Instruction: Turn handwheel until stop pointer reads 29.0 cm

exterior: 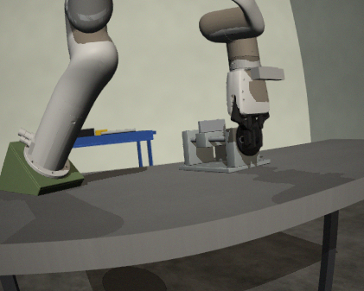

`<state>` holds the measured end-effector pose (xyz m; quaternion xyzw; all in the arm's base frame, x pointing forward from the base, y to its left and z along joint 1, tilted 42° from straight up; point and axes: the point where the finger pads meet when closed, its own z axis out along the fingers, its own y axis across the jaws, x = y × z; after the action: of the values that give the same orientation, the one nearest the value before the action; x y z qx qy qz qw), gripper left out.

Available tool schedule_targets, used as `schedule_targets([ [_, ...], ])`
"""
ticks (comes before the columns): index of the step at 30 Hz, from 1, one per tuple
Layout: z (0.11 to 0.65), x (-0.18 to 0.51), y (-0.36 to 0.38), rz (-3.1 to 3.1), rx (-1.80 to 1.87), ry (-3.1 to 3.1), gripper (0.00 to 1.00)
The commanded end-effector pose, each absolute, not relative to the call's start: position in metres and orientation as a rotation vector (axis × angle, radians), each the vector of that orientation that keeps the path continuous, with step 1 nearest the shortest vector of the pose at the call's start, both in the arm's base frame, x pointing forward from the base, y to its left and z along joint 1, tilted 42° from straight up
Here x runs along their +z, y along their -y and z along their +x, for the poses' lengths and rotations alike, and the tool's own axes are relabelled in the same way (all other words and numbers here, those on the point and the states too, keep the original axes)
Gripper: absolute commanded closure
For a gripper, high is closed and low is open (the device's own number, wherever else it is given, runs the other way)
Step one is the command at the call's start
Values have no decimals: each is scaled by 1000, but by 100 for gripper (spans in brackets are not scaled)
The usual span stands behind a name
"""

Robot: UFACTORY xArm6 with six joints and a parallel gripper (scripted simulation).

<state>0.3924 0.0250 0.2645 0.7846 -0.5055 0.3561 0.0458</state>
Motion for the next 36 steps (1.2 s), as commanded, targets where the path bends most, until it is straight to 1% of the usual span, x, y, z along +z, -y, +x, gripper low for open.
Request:
schedule_targets([
  [1,389,271,-29,2395,1090,1544,94],
  [15,390,290,-44,2395,1090,1544,94],
  [36,422,298,-60,2395,1090,1544,94],
])
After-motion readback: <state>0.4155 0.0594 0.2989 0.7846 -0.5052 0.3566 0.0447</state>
